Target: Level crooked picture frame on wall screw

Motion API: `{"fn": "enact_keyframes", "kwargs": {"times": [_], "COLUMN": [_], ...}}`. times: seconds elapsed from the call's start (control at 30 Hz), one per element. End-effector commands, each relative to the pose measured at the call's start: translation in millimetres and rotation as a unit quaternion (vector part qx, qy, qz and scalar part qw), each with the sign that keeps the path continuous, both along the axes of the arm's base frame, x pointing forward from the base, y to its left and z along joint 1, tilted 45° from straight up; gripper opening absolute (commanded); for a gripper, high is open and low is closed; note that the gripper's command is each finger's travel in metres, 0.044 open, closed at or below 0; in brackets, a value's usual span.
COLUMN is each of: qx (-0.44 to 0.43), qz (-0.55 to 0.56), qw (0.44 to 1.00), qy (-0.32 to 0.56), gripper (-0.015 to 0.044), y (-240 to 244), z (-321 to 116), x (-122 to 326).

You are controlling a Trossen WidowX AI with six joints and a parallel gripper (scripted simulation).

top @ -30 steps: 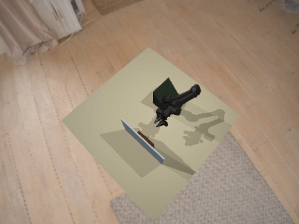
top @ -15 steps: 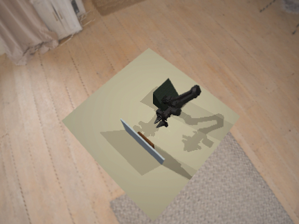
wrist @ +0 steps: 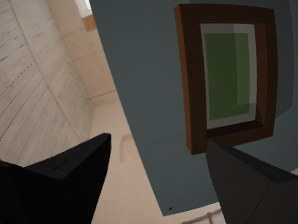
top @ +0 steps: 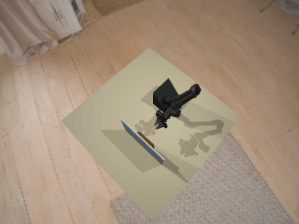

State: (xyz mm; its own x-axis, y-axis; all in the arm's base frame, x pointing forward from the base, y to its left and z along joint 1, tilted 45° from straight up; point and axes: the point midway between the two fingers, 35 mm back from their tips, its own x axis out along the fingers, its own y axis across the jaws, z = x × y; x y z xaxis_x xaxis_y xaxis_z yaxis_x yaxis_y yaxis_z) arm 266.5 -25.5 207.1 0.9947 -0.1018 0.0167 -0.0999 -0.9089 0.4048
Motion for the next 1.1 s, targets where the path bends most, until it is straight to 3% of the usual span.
{"fn": "enact_keyframes", "kwargs": {"times": [0.0,0.13,0.8,1.07], "qx": [-0.059,-0.103,-0.103,-0.103], "qz": [0.002,0.002,0.002,0.002], "qw": [0.998,0.995,0.995,0.995], "qy": [0.012,0.017,0.017,0.016], "gripper": [0.026,0.026,0.026,0.026], "y": [19,34,34,33], "z": [-18,-28,-28,-21], "x": [6,8,8,44]}}
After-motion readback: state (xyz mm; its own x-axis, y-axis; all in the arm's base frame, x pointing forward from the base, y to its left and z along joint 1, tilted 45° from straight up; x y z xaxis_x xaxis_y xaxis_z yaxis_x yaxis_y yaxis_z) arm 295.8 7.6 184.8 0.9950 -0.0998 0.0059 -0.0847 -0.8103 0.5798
